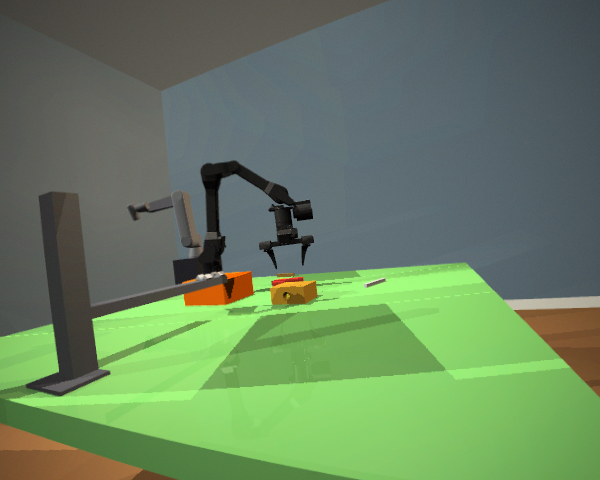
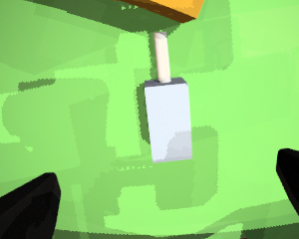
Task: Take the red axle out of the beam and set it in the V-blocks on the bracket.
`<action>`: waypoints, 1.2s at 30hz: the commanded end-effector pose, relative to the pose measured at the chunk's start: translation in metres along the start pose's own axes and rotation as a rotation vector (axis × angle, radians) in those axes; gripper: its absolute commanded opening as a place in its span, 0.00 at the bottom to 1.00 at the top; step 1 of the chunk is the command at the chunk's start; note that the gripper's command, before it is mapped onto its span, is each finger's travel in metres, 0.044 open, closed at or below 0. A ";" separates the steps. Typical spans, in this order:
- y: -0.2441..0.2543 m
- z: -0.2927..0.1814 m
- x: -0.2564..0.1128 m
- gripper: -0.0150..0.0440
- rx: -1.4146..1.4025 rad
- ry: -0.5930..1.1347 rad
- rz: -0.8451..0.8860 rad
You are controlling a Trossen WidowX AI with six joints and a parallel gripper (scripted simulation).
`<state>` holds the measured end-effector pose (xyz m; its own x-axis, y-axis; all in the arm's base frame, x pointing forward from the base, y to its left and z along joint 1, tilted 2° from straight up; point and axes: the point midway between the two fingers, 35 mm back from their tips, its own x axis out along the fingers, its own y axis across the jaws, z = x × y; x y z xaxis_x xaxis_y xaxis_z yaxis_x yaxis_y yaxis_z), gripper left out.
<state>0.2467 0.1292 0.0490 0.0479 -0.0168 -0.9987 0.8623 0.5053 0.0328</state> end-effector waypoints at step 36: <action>-0.006 -0.004 0.078 1.00 -0.014 0.007 -0.016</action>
<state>0.2457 0.1294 -0.0227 0.0391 -0.0180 -0.9991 0.8570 0.5147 0.0243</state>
